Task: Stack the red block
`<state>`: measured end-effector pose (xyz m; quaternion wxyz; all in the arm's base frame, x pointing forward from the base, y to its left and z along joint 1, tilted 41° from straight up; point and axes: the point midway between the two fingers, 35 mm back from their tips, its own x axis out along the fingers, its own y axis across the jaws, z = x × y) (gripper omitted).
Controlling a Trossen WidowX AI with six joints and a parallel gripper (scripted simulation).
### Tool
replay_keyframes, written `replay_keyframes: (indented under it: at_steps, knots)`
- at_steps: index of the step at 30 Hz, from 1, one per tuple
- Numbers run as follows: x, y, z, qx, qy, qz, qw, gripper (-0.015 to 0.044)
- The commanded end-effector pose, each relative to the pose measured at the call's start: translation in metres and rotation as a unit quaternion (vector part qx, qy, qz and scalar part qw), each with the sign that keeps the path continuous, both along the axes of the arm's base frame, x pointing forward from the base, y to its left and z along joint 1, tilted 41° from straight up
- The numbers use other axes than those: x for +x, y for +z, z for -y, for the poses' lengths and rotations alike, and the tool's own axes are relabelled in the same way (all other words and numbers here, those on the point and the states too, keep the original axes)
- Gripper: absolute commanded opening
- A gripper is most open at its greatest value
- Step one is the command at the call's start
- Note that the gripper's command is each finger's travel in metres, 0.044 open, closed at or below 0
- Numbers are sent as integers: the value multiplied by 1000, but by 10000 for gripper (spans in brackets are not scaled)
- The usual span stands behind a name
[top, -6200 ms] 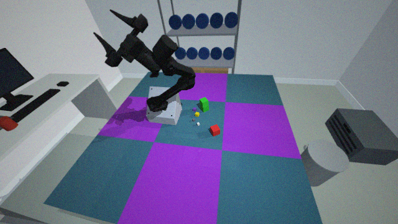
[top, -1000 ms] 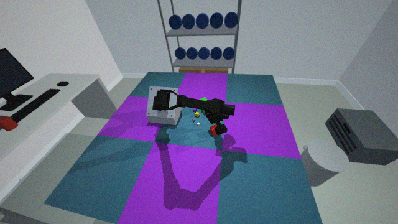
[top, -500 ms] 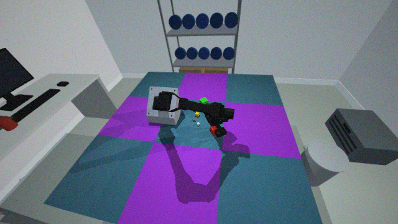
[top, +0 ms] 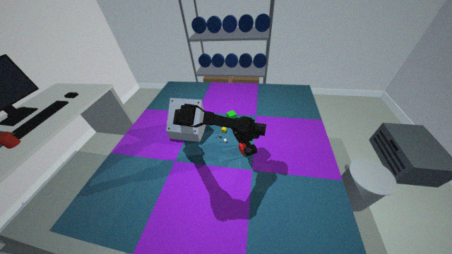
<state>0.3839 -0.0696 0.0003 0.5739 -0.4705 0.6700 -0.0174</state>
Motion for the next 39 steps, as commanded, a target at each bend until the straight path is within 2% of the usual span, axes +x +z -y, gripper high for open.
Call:
replay_keyframes:
  at_steps: [1, 5, 13, 20, 39]
  knots:
    - [0, 0, 0, -2, 2, -1, 1000, 335]
    - [0, 0, 0, -2, 2, -1, 1000, 230]
    - [0, 0, 0, -2, 2, -1, 1000, 177]
    - [-2, 18, -16, -1, 2, -1, 1000, 0]
    - [-12, 87, -77, 0, 2, -1, 1000, 0]
